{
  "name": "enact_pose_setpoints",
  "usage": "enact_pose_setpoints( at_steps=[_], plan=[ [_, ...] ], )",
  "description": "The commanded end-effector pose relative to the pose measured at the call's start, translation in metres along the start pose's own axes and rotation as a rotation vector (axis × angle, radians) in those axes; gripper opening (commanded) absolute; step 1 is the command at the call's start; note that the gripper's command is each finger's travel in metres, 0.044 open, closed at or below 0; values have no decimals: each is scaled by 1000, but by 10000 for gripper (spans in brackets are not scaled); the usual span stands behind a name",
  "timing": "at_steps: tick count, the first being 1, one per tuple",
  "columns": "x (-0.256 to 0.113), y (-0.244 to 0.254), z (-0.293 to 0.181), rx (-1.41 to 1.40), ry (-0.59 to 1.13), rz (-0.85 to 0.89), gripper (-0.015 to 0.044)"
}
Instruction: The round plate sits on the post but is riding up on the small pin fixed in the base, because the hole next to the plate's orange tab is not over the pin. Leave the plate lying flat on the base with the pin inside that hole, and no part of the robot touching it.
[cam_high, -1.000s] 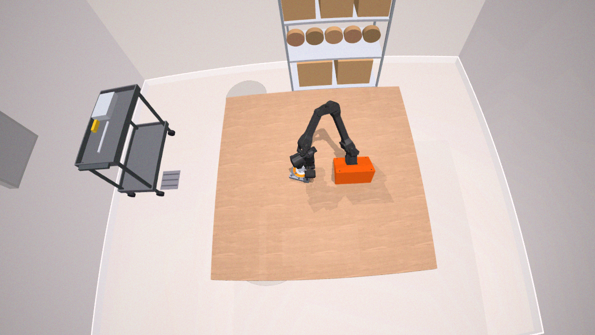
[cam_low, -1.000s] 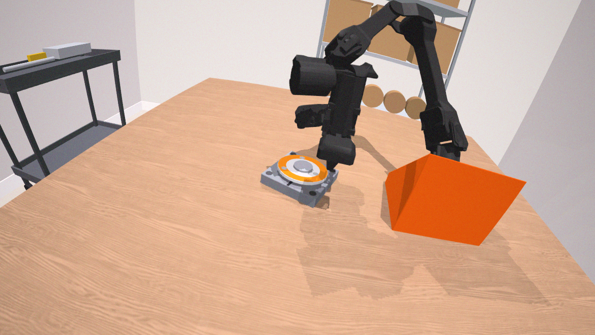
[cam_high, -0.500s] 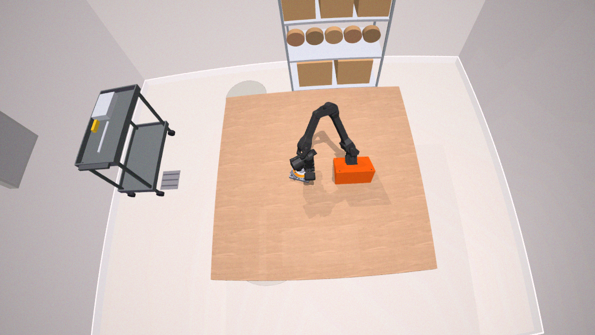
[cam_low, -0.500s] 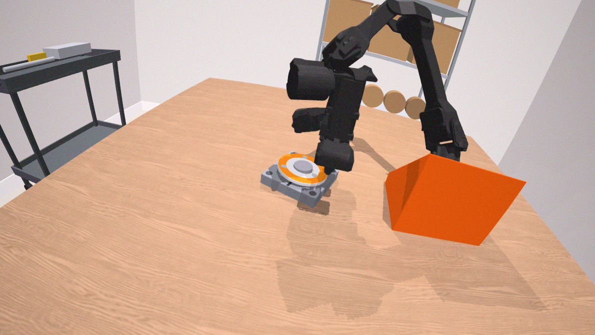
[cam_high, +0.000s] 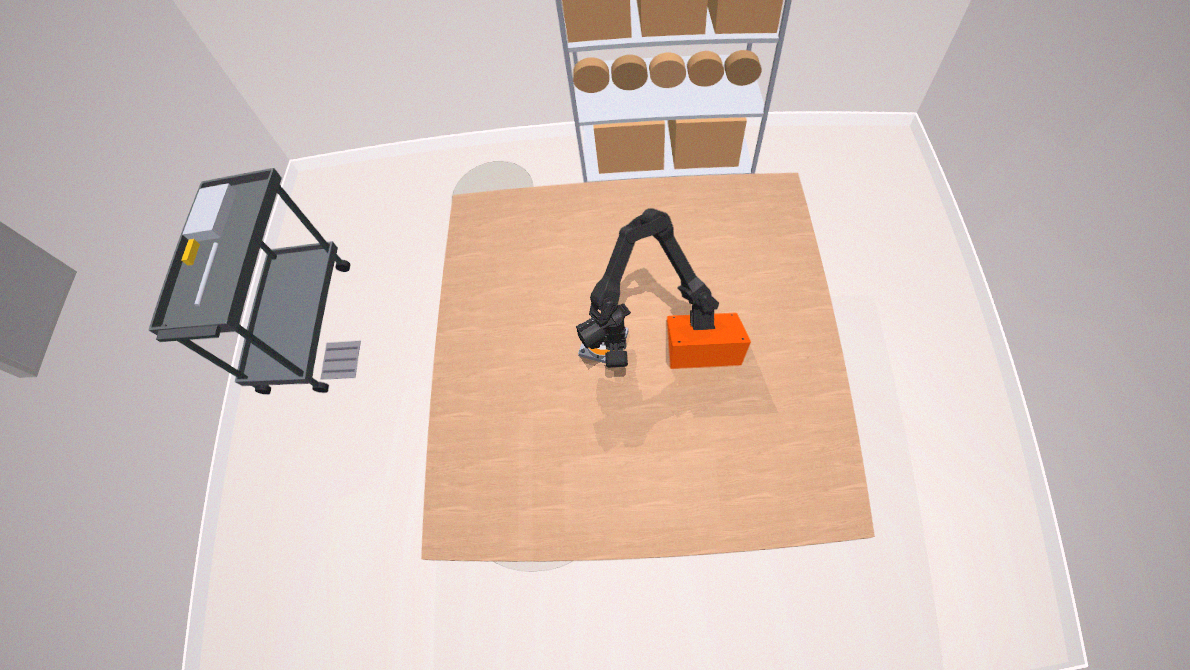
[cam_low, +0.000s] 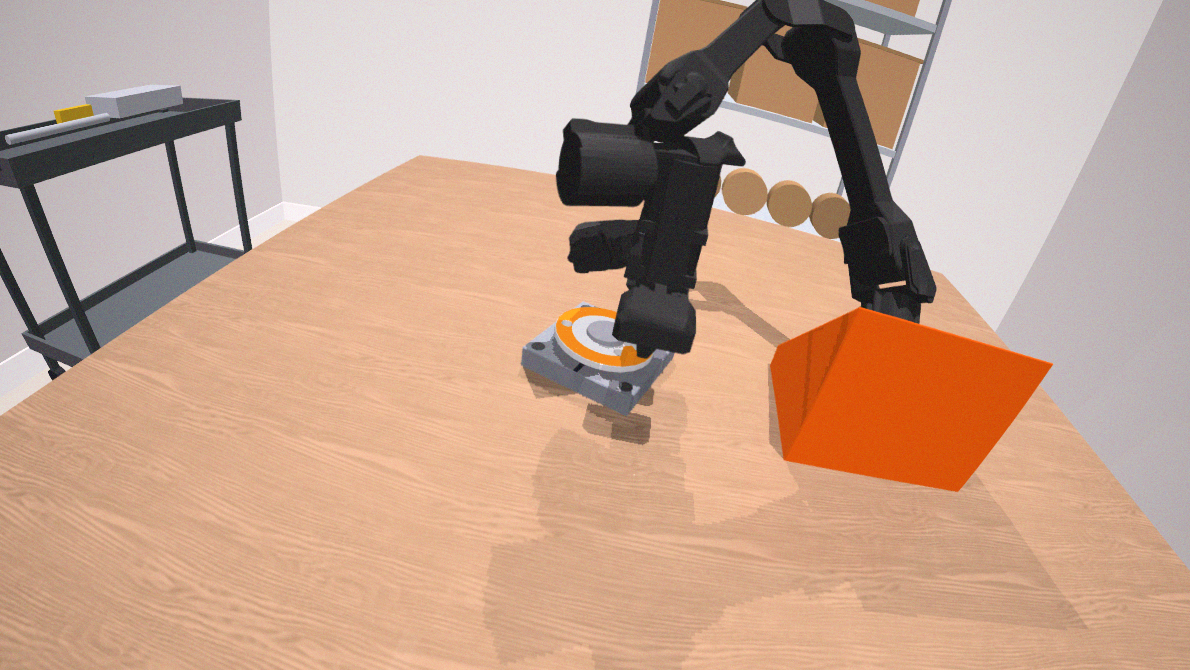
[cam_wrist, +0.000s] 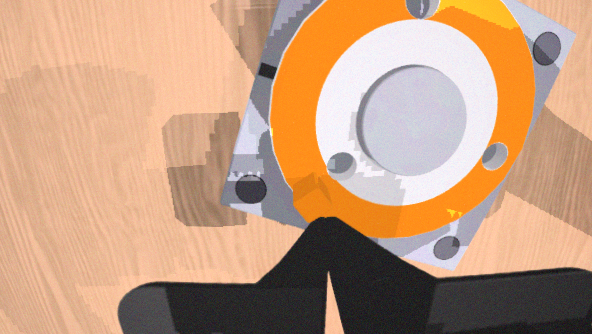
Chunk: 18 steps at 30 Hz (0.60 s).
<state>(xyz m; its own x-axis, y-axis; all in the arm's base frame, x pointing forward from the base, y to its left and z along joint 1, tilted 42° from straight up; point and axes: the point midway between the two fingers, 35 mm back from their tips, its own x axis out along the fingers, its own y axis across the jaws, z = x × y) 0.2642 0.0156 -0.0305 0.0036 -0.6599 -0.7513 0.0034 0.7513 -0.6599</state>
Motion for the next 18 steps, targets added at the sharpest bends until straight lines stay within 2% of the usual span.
enact_pose_setpoints(
  at_steps=[1, 18],
  plan=[
    [0, 4, 4, 7, -1, 5, 0],
    [-3, 15, 21, 8, -2, 6, 0]
  ],
)
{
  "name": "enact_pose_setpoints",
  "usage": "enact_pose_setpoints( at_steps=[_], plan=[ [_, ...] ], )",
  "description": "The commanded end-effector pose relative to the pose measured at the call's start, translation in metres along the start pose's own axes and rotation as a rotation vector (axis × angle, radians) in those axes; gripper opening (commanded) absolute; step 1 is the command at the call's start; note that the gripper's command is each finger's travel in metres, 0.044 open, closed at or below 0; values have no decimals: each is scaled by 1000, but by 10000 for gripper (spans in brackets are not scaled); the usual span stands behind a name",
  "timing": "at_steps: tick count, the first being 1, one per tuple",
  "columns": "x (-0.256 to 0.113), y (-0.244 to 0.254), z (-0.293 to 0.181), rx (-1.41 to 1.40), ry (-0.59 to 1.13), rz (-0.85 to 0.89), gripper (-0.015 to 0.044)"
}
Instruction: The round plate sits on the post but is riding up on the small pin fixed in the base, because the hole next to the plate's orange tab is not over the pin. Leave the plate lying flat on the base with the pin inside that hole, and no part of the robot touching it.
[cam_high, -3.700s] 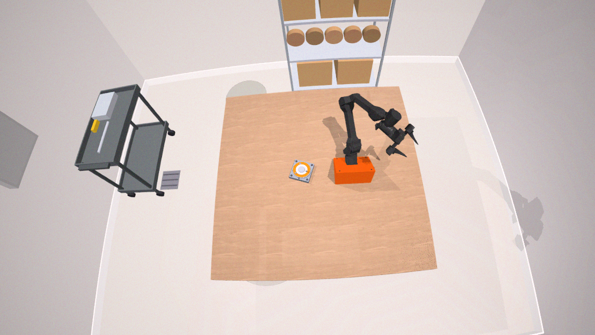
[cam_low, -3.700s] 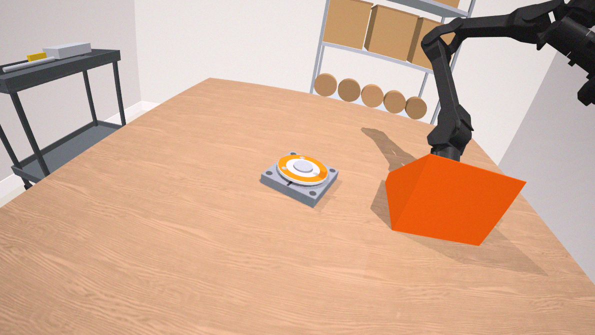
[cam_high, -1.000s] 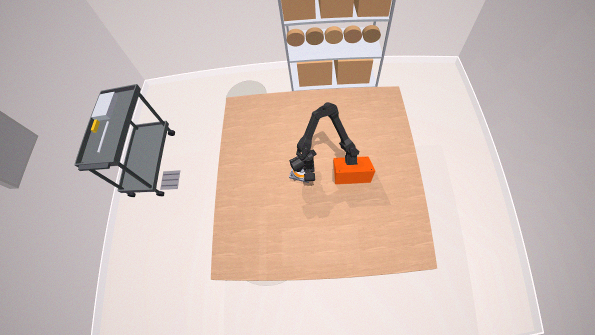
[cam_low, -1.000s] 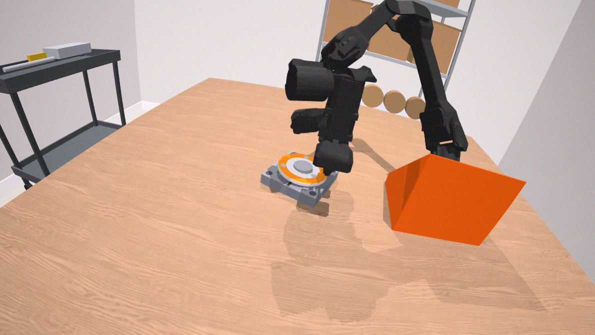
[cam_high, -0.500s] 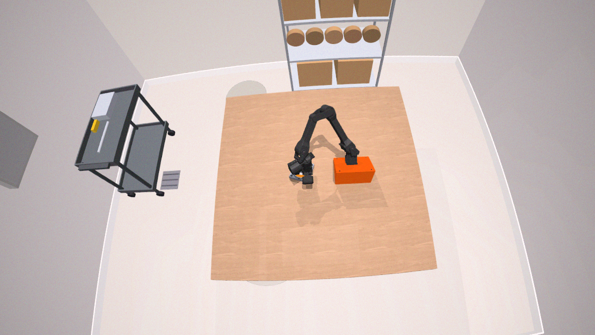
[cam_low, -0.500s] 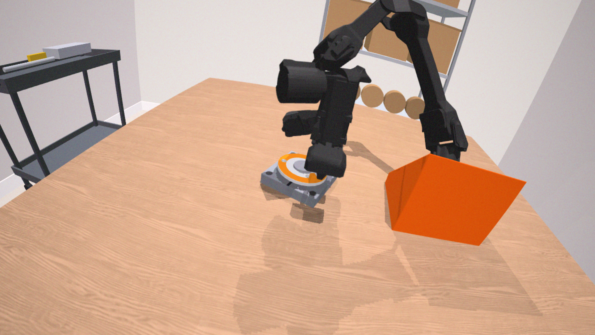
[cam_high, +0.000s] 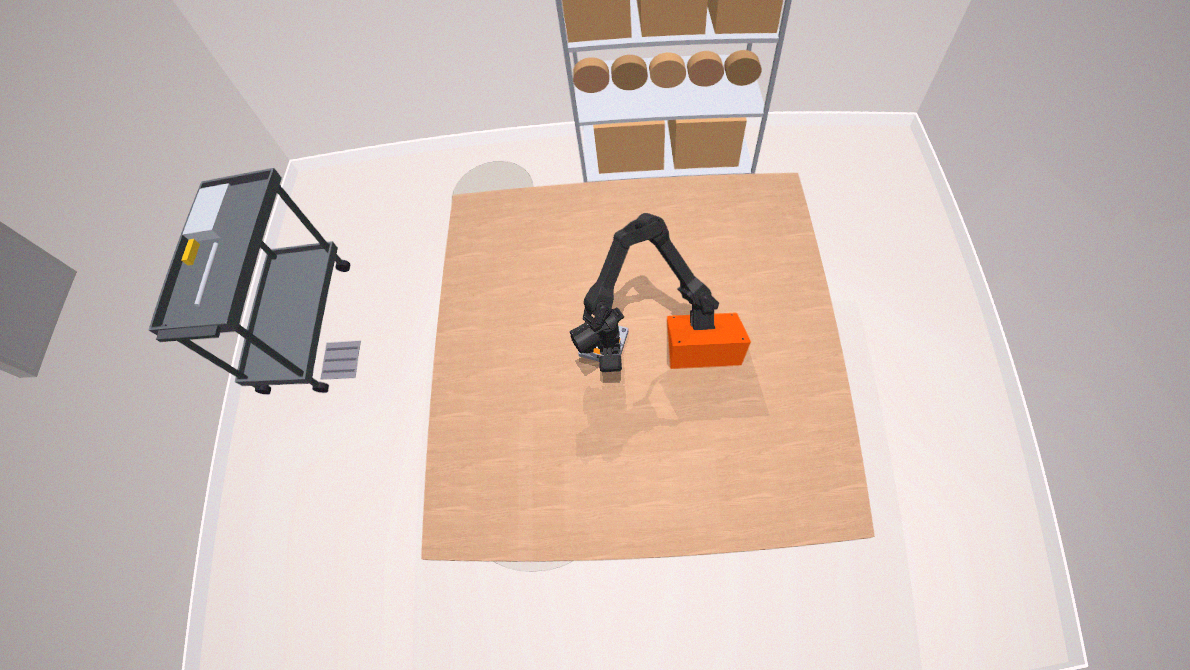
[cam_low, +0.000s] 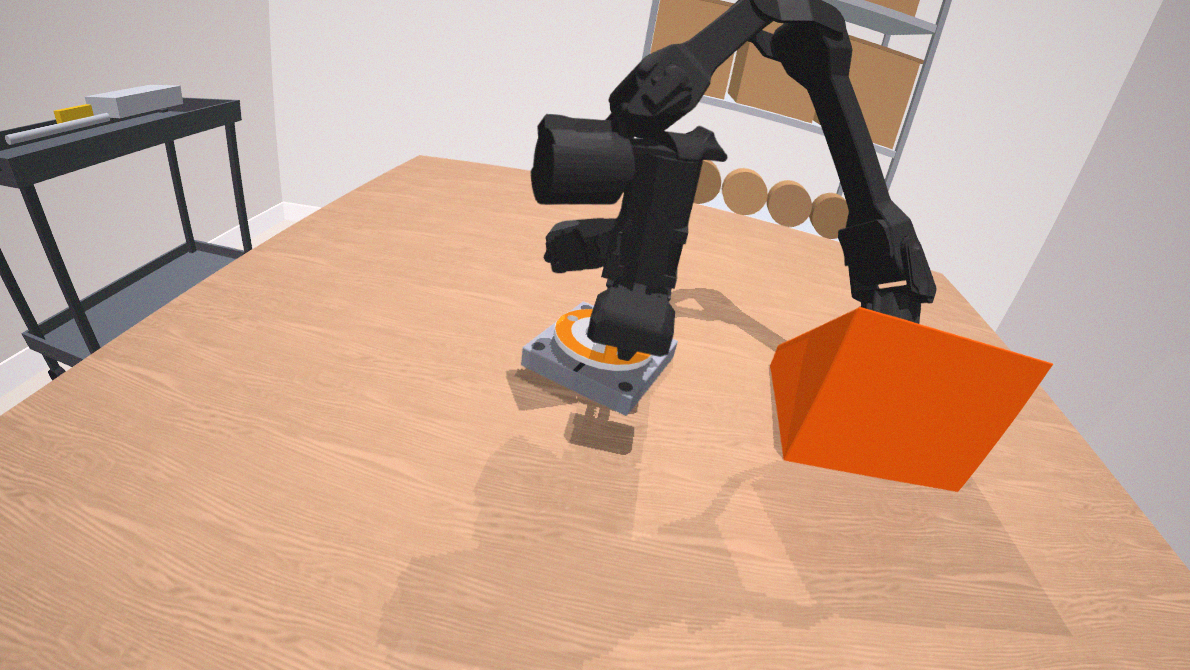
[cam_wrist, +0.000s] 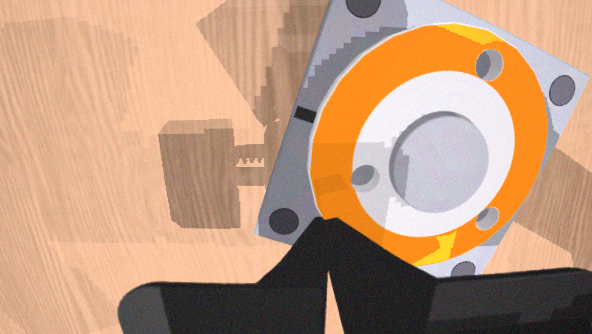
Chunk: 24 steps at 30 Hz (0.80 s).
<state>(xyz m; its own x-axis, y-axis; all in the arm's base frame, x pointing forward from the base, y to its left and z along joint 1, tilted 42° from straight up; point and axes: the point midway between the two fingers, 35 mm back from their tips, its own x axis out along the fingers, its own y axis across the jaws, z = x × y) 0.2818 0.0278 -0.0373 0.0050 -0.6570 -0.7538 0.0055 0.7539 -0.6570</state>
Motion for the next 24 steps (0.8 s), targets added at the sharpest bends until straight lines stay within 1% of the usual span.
enact_pose_setpoints(
  at_steps=[1, 24],
  plan=[
    [0, 2, 4, 6, -1, 2, 0],
    [-2, 4, 23, 6, -1, 2, 0]
  ],
)
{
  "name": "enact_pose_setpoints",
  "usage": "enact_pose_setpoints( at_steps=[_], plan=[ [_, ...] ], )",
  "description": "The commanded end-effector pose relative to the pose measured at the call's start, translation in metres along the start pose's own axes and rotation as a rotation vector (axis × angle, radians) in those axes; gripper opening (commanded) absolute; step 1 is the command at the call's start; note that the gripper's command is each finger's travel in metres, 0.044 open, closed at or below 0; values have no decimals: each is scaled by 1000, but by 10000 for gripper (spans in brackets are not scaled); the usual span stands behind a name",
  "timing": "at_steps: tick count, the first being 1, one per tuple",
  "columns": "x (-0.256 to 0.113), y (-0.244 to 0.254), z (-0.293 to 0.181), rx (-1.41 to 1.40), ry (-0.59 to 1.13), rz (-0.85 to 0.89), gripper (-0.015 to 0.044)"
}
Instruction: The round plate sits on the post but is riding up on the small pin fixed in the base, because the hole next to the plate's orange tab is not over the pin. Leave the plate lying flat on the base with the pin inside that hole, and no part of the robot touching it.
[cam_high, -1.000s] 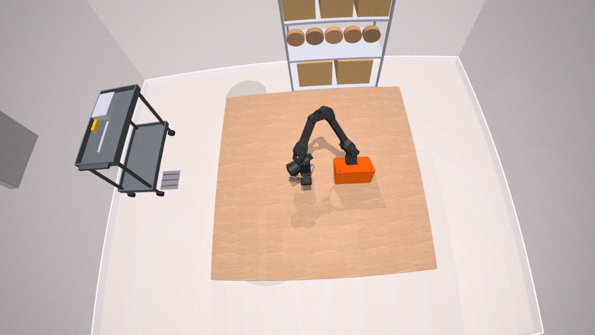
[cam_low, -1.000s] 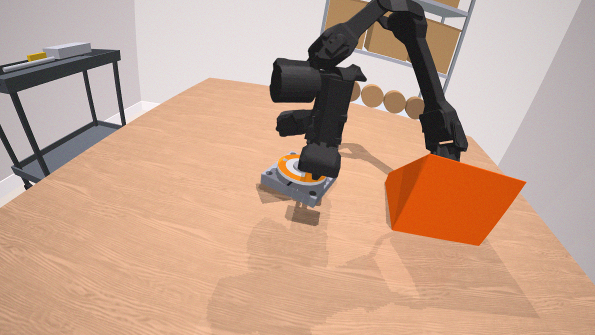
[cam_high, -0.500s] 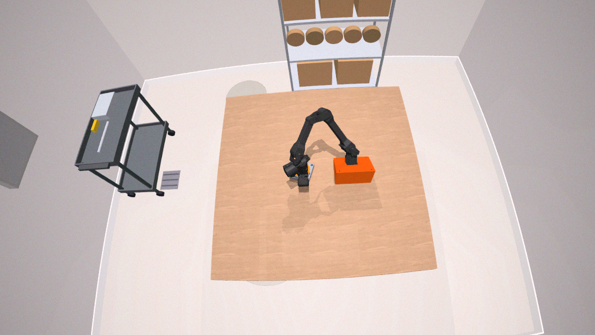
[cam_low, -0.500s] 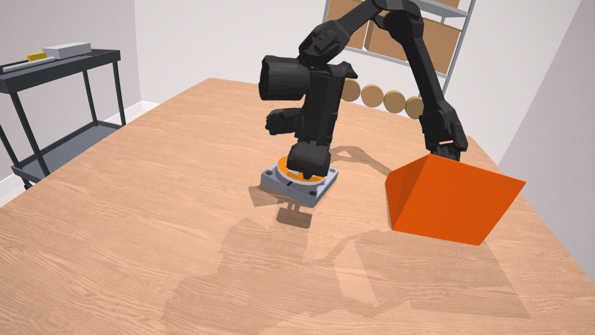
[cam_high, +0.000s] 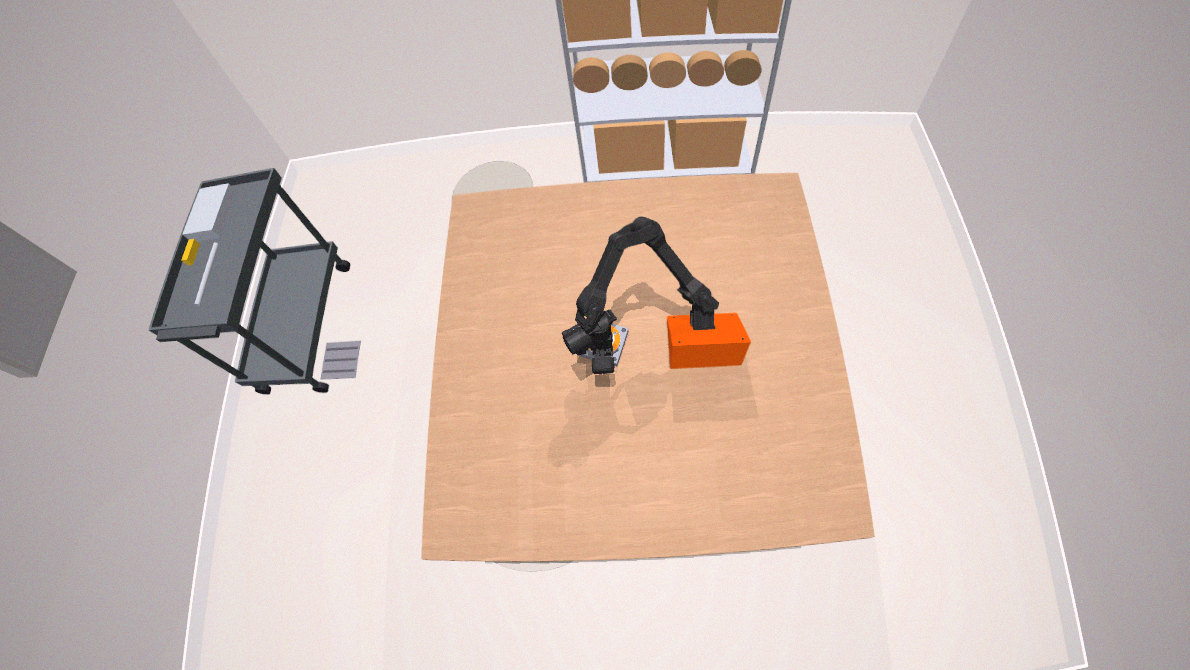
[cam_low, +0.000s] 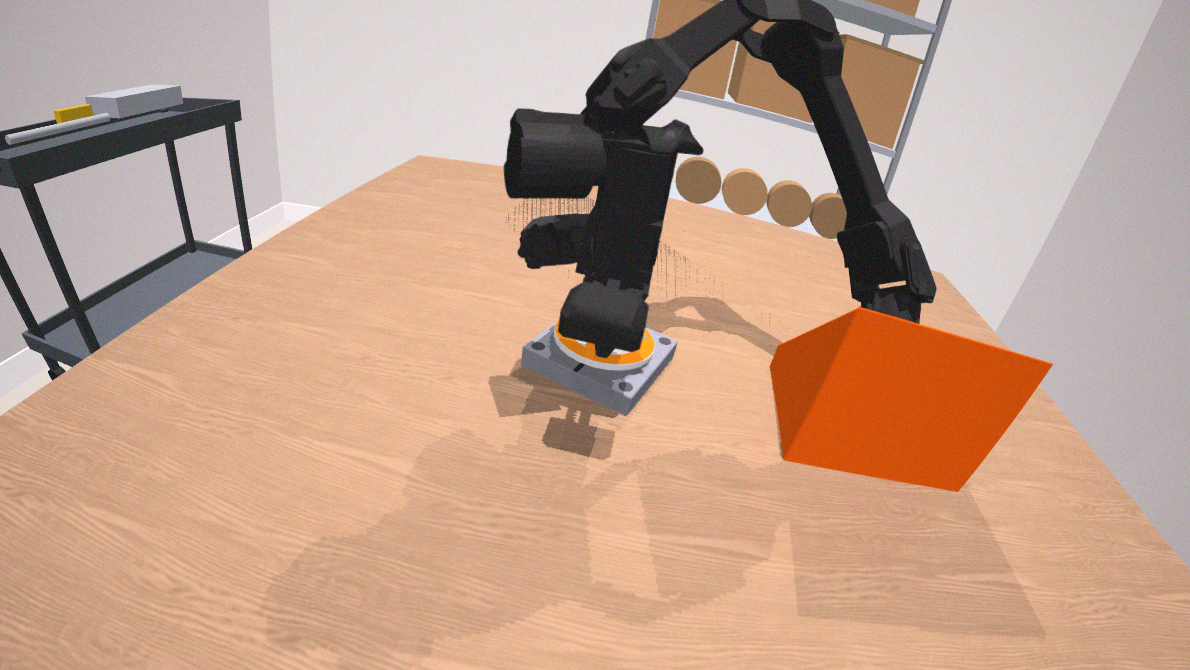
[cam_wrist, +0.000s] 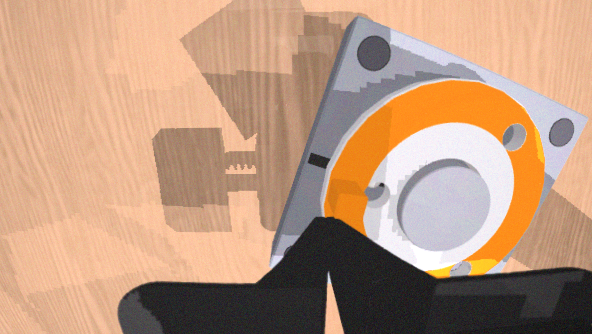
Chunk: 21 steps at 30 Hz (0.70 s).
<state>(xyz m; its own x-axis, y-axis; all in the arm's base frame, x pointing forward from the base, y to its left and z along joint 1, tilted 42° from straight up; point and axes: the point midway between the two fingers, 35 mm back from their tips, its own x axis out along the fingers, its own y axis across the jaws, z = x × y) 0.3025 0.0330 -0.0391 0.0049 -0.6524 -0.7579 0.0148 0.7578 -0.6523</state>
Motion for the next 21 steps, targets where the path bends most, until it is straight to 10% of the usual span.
enact_pose_setpoints(
  at_steps=[1, 21],
  plan=[
    [0, -1, 3, -3, -2, -4, 0],
    [-39, -1, 6, -8, -7, -5, 0]
  ],
)
